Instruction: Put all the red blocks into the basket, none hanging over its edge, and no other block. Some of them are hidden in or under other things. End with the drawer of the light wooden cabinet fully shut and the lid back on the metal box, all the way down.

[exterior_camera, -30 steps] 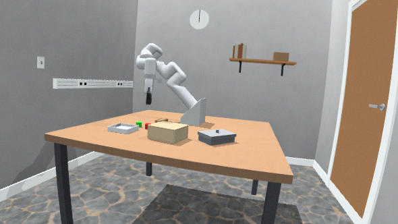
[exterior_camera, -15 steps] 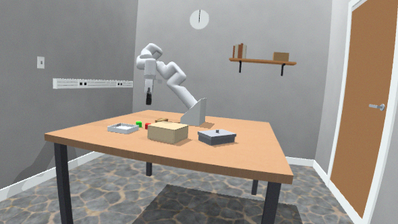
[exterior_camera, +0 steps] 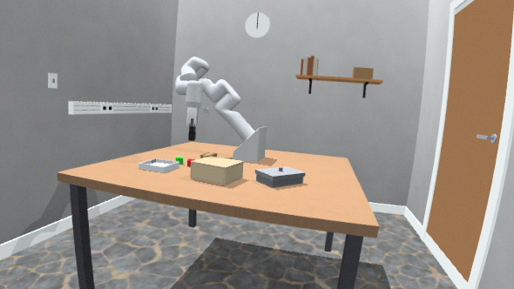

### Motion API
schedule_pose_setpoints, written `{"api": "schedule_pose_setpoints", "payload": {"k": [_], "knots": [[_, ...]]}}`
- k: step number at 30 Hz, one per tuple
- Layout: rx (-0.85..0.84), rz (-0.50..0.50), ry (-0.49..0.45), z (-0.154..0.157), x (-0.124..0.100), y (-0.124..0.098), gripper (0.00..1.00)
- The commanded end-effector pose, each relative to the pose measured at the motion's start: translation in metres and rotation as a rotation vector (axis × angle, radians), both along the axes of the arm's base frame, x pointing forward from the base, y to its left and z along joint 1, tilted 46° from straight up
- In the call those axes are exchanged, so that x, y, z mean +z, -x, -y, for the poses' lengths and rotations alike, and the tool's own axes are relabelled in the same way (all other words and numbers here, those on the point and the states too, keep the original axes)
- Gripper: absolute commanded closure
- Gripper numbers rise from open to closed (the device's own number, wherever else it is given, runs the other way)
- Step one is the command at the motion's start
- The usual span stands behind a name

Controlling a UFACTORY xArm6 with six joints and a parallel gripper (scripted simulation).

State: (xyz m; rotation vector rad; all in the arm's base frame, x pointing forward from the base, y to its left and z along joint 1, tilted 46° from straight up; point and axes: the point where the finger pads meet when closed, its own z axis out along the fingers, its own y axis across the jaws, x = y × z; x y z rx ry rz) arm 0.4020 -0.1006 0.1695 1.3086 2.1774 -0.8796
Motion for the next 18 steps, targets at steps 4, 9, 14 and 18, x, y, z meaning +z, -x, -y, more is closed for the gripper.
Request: {"api": "schedule_pose_setpoints", "payload": {"k": [4, 9, 14, 18], "knots": [[0.002, 0.004, 0.000, 0.015, -0.015, -0.003, 0.34], [0.002, 0.004, 0.000, 0.029, -0.028, -0.004, 0.34], [0.002, 0.004, 0.000, 0.043, -0.042, -0.005, 0.34], [0.002, 0.004, 0.000, 0.048, -0.046, -0.005, 0.34]]}}
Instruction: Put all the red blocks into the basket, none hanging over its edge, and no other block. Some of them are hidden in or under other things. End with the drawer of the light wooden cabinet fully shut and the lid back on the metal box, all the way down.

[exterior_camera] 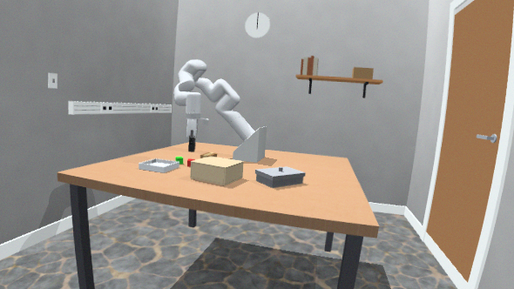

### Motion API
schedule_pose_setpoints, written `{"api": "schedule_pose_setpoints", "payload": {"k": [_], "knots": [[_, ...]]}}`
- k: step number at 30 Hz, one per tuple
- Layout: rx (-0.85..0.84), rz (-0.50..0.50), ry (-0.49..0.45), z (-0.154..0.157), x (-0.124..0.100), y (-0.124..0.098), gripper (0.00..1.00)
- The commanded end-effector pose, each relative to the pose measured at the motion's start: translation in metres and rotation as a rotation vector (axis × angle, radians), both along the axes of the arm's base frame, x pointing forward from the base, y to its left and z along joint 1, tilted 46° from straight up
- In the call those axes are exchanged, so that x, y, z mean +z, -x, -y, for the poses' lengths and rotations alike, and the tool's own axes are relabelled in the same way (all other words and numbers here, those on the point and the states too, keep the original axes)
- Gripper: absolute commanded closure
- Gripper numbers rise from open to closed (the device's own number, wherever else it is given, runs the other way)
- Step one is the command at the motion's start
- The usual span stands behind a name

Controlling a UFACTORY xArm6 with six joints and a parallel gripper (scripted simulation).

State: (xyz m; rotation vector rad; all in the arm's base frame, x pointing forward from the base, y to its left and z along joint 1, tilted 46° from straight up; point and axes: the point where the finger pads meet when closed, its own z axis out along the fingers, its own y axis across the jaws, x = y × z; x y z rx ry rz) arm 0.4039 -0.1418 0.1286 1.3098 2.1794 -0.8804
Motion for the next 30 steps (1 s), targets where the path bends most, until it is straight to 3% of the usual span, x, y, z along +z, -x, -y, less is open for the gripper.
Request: {"api": "schedule_pose_setpoints", "payload": {"k": [1, 12, 30], "knots": [[0.003, 0.006, 0.001, 0.008, -0.007, -0.004, 0.34], [0.003, 0.006, 0.001, 0.023, -0.021, -0.005, 0.34], [0.003, 0.006, 0.001, 0.024, -0.023, -0.005, 0.34]]}}
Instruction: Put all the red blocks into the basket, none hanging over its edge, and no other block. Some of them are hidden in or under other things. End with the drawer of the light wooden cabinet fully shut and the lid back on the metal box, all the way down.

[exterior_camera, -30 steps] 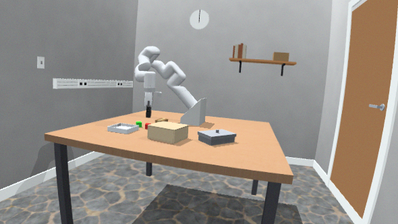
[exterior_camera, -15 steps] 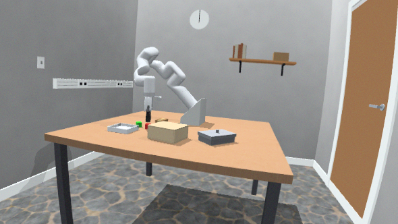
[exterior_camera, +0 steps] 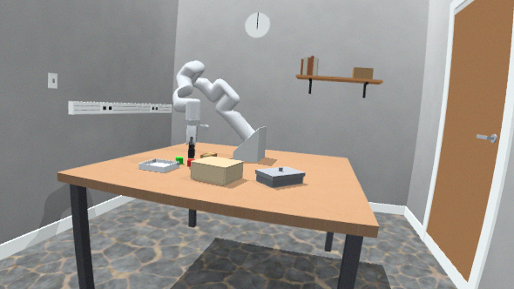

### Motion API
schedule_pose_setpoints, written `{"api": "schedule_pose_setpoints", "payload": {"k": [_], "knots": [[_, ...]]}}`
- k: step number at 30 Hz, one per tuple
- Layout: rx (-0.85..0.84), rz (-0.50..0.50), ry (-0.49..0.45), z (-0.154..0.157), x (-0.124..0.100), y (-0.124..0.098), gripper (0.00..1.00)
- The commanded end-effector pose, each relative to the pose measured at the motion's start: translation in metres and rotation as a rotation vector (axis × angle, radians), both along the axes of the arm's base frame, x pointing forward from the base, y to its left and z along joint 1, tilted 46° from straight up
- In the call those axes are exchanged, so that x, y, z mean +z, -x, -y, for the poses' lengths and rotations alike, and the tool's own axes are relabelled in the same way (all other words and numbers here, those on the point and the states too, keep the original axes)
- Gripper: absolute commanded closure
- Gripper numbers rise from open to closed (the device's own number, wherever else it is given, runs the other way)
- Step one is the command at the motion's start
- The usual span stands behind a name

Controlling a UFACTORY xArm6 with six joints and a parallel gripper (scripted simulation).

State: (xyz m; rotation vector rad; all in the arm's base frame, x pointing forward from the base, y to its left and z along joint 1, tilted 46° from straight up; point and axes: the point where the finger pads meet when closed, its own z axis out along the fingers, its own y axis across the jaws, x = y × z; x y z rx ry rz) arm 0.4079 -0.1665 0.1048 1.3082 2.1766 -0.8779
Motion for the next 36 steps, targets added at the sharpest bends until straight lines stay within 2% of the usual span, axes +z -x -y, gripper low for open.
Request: {"api": "schedule_pose_setpoints", "payload": {"k": [1, 36], "knots": [[0.001, 0.003, 0.000, -0.0004, 0.0009, -0.0013, 0.34], [0.001, 0.003, 0.000, 0.0050, -0.0042, -0.0025, 0.34]]}}
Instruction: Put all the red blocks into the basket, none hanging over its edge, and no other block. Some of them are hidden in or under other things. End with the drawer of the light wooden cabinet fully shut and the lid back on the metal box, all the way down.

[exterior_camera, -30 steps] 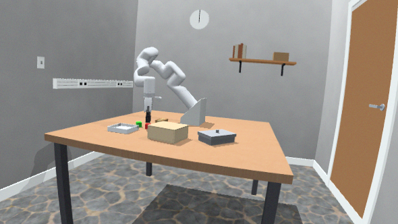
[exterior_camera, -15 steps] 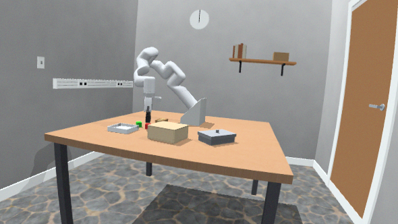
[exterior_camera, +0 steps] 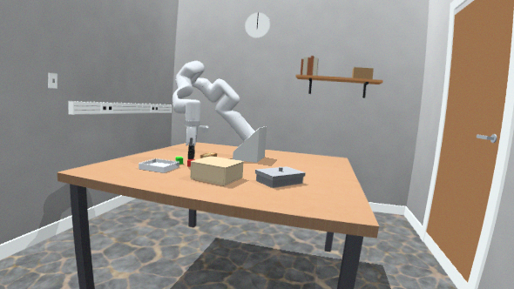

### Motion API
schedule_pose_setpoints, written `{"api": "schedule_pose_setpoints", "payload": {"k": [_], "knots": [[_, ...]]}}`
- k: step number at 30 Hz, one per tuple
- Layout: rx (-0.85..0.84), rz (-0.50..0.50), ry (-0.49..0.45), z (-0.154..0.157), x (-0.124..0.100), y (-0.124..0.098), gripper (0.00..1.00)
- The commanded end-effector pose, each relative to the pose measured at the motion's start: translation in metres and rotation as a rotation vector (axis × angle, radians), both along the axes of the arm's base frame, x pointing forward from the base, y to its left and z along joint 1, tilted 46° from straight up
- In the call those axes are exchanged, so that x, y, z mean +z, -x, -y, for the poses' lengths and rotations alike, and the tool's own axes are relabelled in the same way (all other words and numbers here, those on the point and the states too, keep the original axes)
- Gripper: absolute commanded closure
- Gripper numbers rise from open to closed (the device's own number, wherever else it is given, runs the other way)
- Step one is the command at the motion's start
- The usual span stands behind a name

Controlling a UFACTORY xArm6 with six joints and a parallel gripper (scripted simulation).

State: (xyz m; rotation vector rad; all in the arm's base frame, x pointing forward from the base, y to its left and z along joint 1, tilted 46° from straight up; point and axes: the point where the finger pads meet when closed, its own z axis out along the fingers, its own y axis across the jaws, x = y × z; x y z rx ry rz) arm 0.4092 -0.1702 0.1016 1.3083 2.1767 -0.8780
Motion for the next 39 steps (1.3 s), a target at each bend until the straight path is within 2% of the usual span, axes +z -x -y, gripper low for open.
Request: {"api": "schedule_pose_setpoints", "payload": {"k": [1, 39], "knots": [[0.001, 0.003, 0.000, 0.001, -0.001, -0.001, 0.34], [0.001, 0.003, 0.000, 0.027, -0.026, -0.003, 0.34]]}}
